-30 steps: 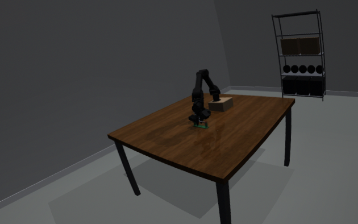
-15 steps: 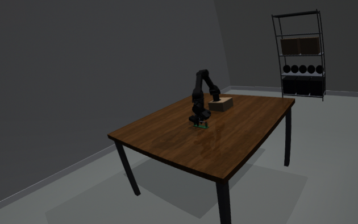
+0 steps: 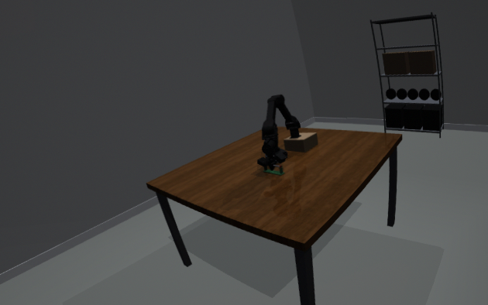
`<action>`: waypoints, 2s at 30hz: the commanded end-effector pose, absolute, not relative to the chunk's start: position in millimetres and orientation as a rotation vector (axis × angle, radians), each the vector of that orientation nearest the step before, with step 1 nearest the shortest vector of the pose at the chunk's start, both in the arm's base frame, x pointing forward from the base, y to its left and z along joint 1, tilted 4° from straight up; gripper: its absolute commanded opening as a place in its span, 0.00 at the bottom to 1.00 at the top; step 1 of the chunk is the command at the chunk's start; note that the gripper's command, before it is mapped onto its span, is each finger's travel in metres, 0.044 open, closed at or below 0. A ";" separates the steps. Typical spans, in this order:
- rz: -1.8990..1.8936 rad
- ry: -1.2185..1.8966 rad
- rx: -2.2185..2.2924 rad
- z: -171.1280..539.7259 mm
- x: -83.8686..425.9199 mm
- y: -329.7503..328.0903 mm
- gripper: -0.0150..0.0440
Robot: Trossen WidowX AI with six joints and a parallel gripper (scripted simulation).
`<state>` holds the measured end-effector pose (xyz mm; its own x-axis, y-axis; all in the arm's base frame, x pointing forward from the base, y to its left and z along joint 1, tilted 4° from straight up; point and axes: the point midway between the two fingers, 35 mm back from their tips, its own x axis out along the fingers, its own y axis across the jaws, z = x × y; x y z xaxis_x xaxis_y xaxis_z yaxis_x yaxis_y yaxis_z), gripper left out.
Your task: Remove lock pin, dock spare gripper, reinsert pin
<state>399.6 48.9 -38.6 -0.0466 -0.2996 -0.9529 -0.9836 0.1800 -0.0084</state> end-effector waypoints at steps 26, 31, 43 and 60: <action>0.937 1.530 -1.286 23.0 399.5 51.9 0.27; 0.937 1.530 -1.286 23.0 399.5 51.9 0.25; 0.931 1.530 -1.278 29.4 385.1 57.6 0.25; 0.932 1.533 -1.269 41.5 335.5 72.2 0.25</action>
